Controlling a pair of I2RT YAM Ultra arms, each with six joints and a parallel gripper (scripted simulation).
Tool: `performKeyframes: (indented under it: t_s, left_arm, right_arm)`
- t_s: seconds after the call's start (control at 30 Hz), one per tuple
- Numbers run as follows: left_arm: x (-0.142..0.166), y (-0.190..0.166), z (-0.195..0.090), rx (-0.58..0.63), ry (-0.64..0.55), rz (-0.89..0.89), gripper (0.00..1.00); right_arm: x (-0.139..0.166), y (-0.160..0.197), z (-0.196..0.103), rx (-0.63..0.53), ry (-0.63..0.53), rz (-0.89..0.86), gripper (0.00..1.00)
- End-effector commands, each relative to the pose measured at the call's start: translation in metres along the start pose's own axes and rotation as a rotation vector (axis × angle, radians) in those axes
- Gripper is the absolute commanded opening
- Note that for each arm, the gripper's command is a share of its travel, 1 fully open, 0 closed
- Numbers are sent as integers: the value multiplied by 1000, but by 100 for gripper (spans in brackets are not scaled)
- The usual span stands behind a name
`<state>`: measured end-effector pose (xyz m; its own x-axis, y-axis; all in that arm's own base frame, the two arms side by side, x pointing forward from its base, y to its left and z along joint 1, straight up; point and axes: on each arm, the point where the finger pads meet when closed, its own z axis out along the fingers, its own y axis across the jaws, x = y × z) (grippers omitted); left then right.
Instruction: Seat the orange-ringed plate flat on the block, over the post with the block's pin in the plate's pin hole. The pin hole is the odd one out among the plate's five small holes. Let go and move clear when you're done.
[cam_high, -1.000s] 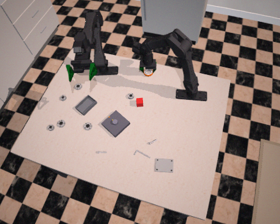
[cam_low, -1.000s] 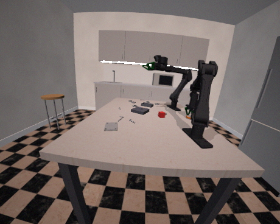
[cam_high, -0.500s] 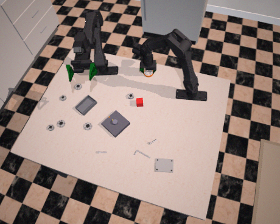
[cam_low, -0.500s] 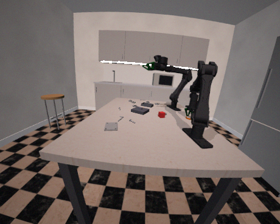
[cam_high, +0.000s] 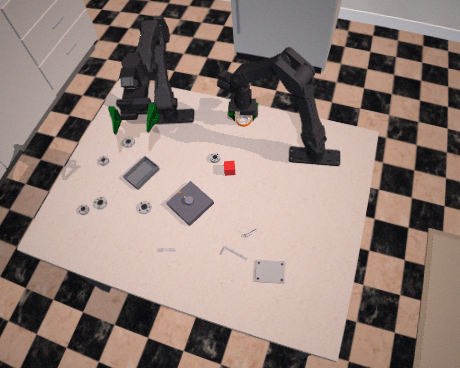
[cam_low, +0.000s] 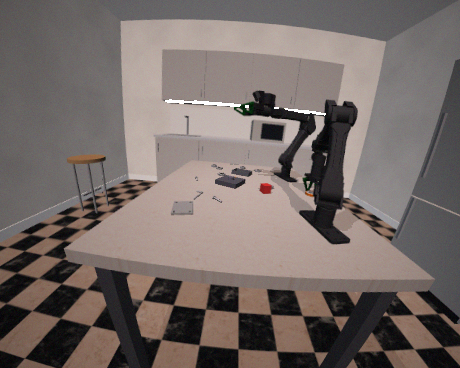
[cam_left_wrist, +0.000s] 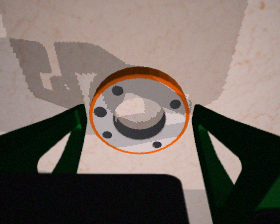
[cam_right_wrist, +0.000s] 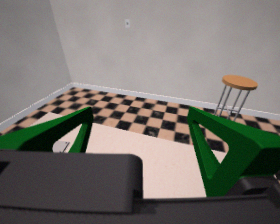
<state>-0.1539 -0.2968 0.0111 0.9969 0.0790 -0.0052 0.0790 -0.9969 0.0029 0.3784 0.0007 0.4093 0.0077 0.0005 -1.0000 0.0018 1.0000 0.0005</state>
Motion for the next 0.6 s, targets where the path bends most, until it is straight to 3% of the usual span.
performKeyframes:
  t_s: [0.0,0.57]
  left_arm:
    - [-9,9,-9,-28,-24,1,77]
    - [-8,9,-26,-37,-30,1,77]
  right_arm:
    - [-32,3,-10,-4,-77,5,100]
    - [-32,3,-10,-4,-77,5,100]
